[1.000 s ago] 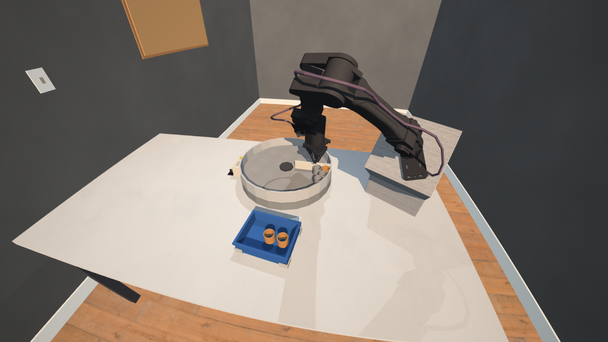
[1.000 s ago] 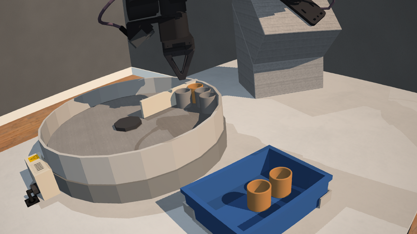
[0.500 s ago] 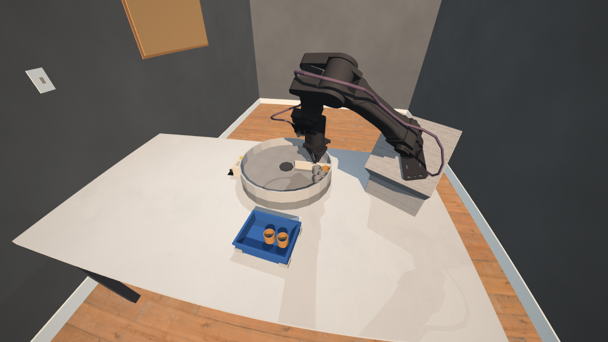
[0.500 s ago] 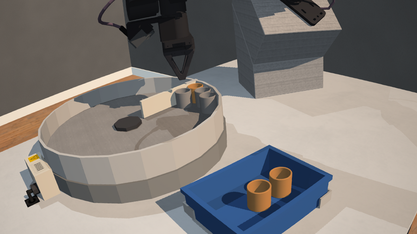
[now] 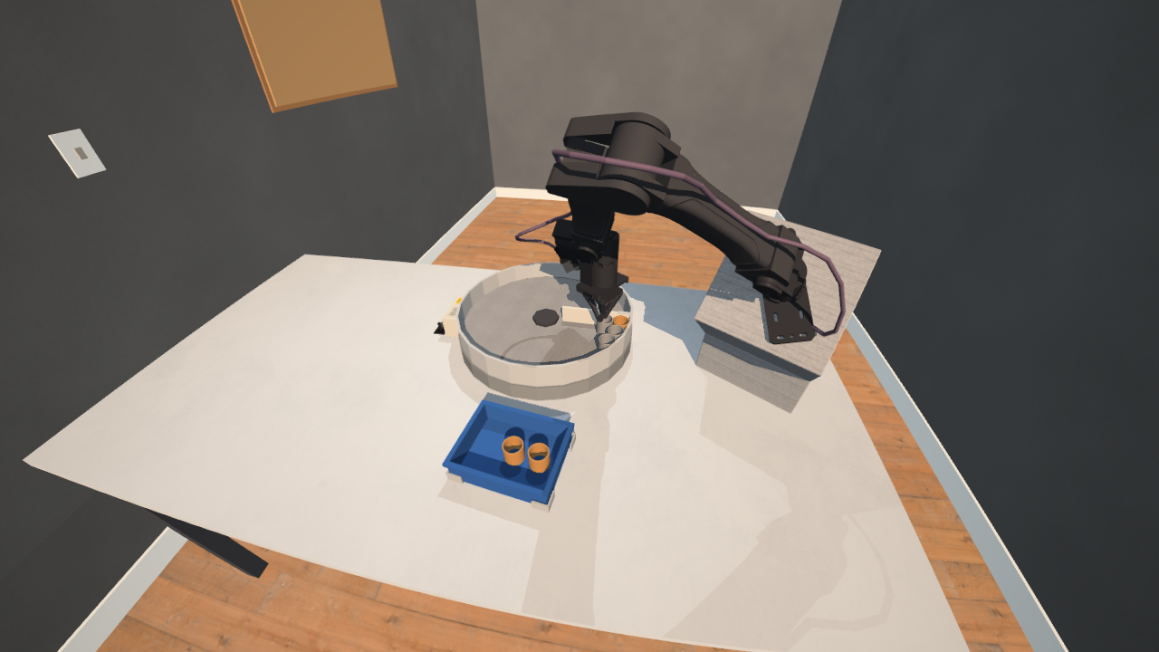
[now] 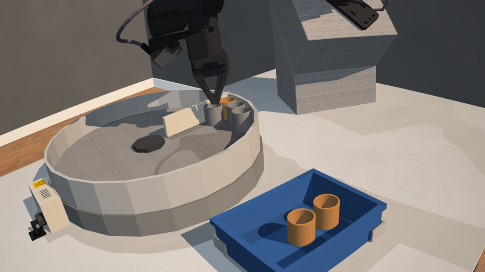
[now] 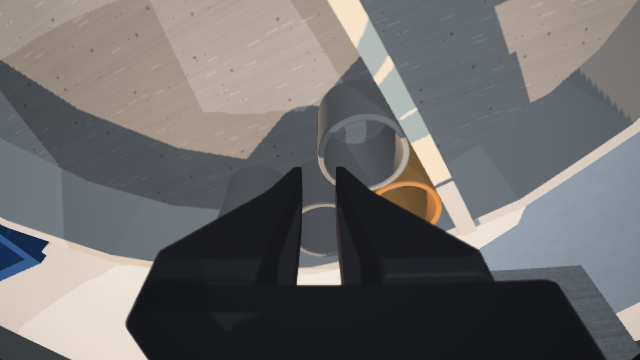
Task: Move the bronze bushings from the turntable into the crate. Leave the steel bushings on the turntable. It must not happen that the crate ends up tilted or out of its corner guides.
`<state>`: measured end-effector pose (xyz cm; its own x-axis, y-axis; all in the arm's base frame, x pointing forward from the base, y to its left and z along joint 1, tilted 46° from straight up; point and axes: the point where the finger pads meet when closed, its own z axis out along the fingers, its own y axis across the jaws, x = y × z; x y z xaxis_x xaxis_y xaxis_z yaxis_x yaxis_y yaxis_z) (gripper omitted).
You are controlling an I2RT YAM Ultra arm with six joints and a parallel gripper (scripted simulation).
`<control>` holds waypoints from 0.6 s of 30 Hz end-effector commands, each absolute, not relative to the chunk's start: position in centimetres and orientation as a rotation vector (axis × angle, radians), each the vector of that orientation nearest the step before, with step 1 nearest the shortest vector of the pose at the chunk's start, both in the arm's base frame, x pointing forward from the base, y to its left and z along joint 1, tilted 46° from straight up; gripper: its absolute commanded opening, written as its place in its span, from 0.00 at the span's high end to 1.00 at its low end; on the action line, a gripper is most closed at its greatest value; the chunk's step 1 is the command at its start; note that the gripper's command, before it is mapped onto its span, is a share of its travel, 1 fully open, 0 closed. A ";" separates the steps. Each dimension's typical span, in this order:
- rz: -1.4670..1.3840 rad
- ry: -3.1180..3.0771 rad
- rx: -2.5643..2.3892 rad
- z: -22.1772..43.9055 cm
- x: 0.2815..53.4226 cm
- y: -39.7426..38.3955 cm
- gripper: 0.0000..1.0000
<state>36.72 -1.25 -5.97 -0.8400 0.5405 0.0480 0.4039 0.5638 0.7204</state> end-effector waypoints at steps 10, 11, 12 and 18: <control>1.109 2.585 0.852 -6.4 36.5 -2.4 0.85; 1.109 2.585 0.851 -6.4 36.5 -2.4 0.85; 1.109 2.585 0.851 -6.4 36.5 -2.4 0.85; 1.109 2.585 0.851 -6.4 36.5 -2.4 0.85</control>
<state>37.25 -1.61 -5.92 -0.8328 0.5528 0.0297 0.3997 0.5634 0.7231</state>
